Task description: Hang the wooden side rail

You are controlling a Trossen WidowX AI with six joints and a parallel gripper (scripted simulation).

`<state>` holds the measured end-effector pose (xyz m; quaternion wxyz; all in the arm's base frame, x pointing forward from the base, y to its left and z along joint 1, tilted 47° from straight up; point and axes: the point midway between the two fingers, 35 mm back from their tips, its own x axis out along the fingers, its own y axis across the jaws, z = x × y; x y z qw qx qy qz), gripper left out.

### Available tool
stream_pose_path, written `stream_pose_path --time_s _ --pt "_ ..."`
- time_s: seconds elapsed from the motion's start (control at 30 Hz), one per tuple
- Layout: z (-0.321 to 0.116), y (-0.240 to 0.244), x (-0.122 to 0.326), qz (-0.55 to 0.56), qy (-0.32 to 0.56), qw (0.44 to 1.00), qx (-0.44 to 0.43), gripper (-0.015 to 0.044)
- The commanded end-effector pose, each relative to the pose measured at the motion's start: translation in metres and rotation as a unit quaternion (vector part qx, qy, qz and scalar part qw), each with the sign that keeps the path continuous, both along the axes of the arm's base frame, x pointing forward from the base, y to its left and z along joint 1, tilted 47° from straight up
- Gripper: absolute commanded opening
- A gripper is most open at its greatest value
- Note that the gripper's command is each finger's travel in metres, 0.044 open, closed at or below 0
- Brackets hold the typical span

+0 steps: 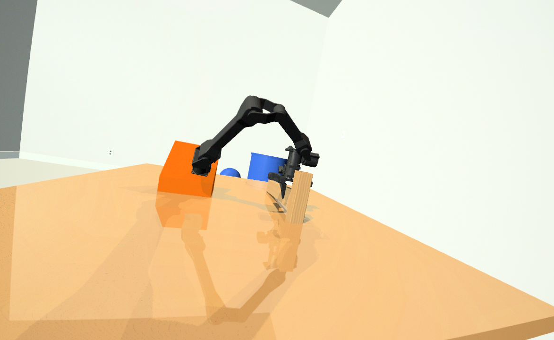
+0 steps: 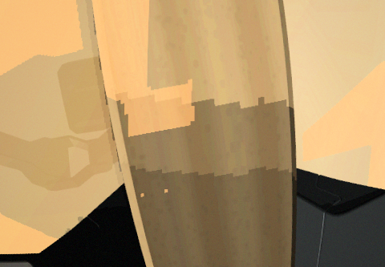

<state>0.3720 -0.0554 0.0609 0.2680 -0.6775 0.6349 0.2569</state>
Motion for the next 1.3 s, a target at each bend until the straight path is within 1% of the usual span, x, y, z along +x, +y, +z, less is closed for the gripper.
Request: stream_pose_path --time_s 0.0,1.27 --pt "0.0026 0.0022 0.0008 0.005 -0.002 1.0 -0.001 0.0" --pt "0.006 -0.0003 0.0017 0.005 -0.002 1.0 -0.001 0.0"
